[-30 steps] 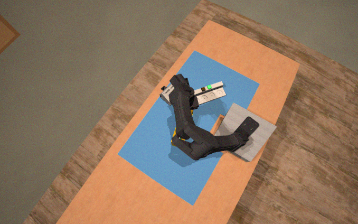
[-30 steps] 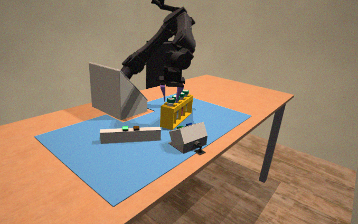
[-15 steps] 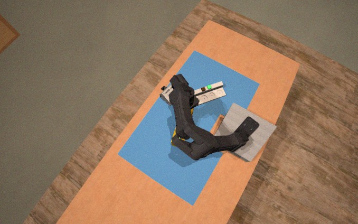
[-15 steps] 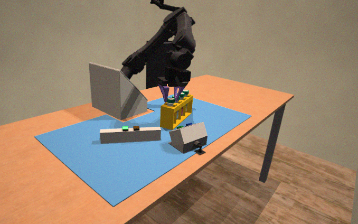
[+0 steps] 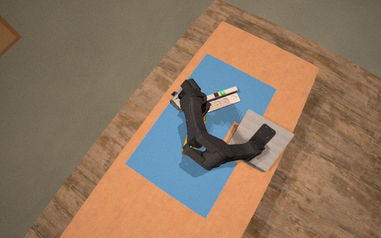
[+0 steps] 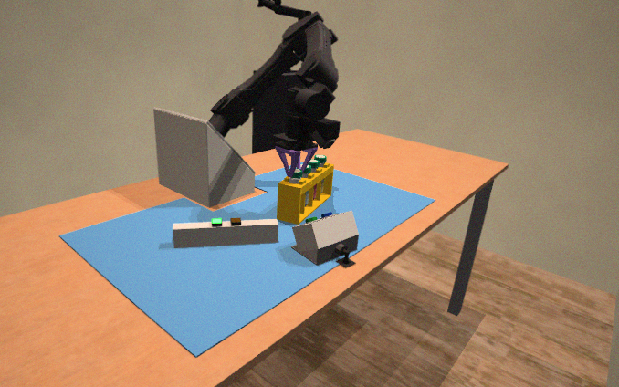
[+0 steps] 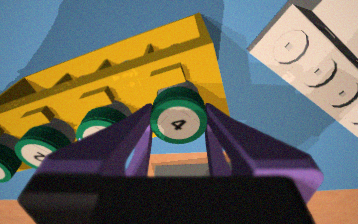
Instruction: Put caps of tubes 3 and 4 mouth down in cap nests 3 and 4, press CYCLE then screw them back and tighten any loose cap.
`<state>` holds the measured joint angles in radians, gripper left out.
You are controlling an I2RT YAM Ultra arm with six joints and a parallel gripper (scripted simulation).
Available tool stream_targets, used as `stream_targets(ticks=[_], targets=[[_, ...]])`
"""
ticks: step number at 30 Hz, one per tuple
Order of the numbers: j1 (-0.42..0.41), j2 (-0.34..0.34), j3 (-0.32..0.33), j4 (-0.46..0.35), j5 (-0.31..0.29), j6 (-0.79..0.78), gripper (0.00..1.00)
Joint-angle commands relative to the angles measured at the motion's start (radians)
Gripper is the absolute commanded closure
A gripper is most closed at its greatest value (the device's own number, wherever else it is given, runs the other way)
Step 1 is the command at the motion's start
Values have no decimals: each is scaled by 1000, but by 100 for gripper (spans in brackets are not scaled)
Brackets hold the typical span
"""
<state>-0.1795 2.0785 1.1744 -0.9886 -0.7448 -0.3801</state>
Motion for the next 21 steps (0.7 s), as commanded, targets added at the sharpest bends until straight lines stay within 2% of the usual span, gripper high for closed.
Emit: stream_targets(ticks=[1,12,21], targets=[[-13,-5,6,0,0,-22,100],[-13,-5,6,0,0,-22,100],[-12,-4,5,2,0,280,100]])
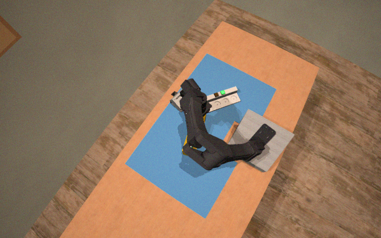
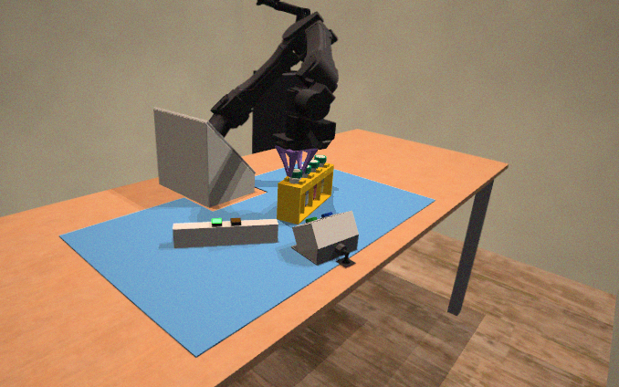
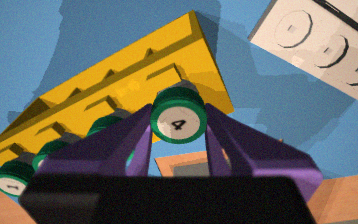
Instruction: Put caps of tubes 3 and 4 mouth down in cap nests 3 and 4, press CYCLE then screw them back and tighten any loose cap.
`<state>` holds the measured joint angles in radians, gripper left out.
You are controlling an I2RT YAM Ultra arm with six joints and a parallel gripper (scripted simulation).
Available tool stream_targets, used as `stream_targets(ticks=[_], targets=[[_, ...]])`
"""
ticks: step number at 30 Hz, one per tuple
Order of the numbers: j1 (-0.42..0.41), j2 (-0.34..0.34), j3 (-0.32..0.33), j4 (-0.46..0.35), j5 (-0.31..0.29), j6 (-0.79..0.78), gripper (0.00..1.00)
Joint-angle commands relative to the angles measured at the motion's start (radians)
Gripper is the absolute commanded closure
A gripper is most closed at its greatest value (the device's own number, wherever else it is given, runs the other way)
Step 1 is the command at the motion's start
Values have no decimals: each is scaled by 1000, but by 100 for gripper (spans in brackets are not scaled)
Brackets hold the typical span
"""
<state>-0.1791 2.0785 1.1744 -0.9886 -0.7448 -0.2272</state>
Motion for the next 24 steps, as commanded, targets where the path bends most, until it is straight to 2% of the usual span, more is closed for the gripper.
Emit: stream_targets(ticks=[1,3,16,23,24], targets=[[-13,-4,5,2,0,160,100],[-13,-4,5,2,0,160,100],[-11,-4,4,5,0,595,100],[-11,-4,4,5,0,614,100],[-11,-4,3,5,0,614,51]])
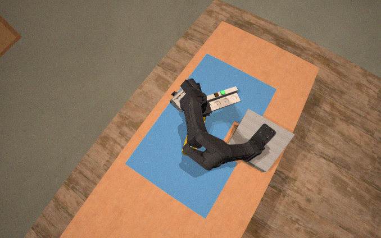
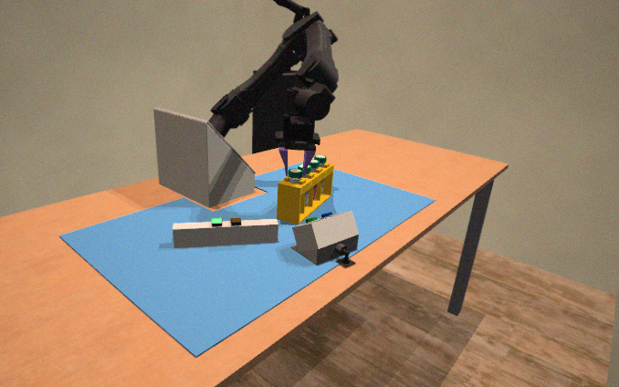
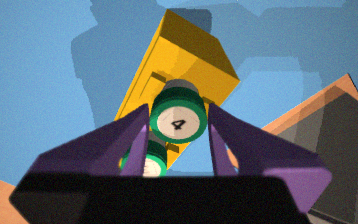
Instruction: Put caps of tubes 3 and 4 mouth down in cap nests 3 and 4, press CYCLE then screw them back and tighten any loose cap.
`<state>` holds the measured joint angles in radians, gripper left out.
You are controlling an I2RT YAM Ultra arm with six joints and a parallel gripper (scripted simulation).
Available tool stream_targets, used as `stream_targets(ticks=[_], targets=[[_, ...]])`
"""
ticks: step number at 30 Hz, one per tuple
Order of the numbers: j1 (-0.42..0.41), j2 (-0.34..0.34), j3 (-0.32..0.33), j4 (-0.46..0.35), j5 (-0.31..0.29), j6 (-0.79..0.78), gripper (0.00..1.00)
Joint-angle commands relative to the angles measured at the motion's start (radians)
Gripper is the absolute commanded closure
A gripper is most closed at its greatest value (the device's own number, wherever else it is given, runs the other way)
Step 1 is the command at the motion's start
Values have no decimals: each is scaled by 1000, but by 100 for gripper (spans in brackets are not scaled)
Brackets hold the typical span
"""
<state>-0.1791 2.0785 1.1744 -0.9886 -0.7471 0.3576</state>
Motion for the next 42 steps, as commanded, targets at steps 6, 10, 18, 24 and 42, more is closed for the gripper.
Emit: stream_targets(ticks=[6,10,18,24,42], targets=[[-11,-4,3,5,2,29,51],[-11,-4,3,6,2,29,51],[-13,-4,6,1,3,-213,51],[-13,-4,6,1,3,-453,51],[-12,-5,7,1,2,-757,100]])
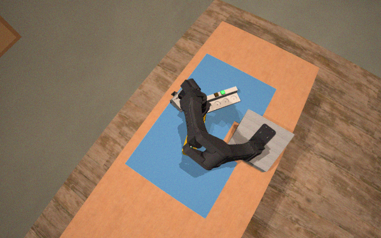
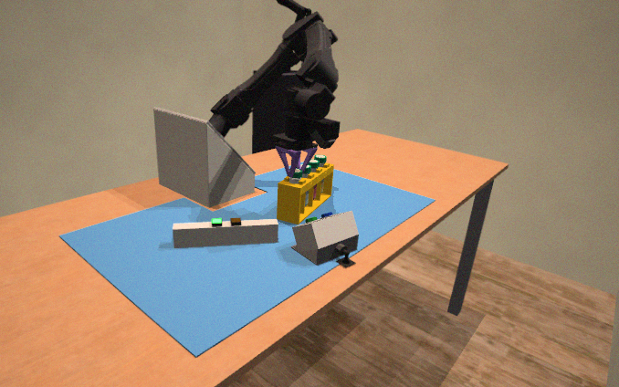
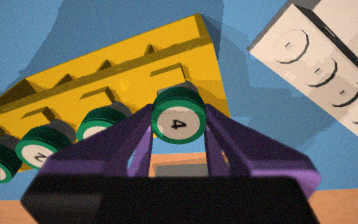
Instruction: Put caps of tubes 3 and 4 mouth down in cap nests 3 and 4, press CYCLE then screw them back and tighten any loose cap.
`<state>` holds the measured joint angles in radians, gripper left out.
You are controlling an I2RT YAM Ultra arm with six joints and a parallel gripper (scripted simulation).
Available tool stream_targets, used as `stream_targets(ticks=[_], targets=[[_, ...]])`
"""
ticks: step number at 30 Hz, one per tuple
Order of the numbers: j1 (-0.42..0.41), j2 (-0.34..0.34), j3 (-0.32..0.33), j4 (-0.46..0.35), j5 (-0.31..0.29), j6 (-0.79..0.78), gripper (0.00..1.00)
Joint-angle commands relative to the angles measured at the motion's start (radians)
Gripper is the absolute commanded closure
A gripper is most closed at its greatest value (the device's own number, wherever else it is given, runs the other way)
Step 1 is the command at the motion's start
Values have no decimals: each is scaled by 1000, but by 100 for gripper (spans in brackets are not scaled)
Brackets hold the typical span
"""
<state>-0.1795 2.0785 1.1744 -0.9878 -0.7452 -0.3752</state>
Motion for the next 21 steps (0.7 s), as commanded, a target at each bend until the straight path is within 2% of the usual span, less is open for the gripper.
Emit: stream_targets(ticks=[1,13,21], targets=[[-11,-5,7,0,0,-24,100],[-11,-5,7,0,0,-24,100],[-11,-4,7,1,0,210,100]])
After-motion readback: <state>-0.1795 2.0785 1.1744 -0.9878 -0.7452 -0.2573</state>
